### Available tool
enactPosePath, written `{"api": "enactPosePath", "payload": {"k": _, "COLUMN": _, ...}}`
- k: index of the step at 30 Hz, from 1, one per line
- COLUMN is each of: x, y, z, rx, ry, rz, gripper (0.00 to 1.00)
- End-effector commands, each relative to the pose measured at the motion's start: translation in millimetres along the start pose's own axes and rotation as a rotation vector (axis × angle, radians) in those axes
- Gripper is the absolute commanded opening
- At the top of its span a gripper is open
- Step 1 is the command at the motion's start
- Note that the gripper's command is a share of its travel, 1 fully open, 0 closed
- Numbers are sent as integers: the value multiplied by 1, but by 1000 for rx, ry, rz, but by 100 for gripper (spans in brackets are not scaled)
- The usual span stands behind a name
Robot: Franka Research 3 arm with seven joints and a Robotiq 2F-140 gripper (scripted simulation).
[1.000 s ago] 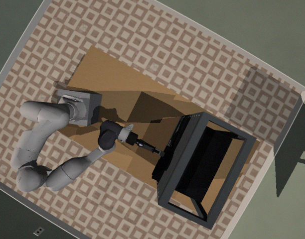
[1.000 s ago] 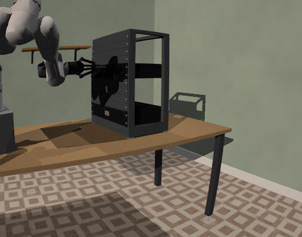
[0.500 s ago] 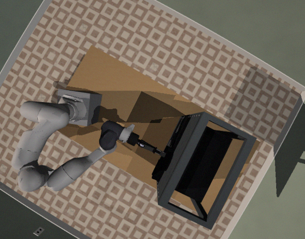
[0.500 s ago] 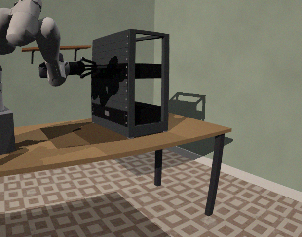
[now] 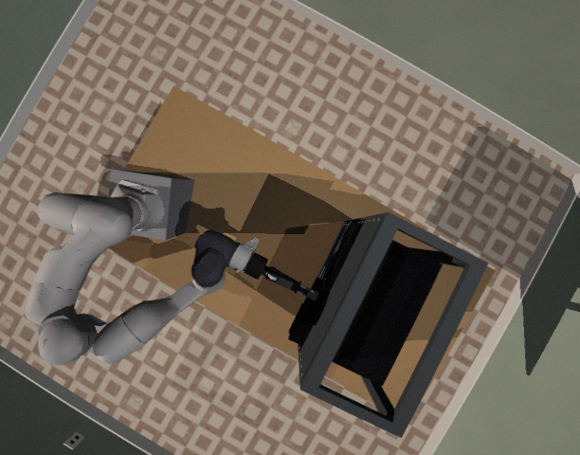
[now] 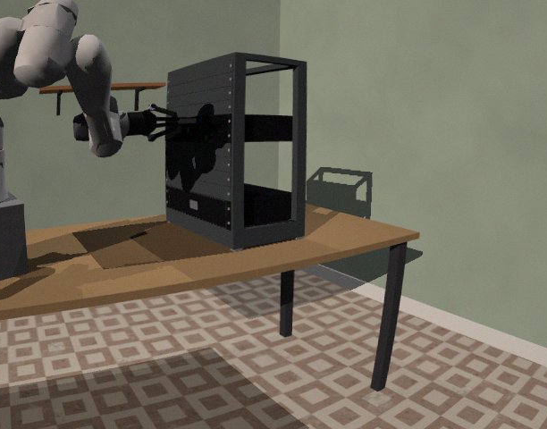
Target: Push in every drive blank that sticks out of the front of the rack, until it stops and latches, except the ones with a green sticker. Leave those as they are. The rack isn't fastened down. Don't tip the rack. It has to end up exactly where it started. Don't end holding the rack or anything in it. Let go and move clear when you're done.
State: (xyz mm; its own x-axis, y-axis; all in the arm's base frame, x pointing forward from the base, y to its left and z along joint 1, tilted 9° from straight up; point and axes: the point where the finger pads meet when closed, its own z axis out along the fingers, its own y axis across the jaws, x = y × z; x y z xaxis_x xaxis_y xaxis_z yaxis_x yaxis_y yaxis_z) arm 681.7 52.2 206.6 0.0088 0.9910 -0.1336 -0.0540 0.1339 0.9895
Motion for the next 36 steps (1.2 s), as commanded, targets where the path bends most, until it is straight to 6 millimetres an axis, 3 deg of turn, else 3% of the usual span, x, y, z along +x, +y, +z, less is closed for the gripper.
{"api": "enactPosePath", "payload": {"k": 1, "x": 3, "y": -3, "z": 0, "rx": 8, "ry": 8, "rz": -10, "gripper": 0}}
{"api": "enactPosePath", "payload": {"k": 36, "x": 4, "y": -3, "z": 6, "rx": 8, "ry": 8, "rz": -10, "gripper": 0}}
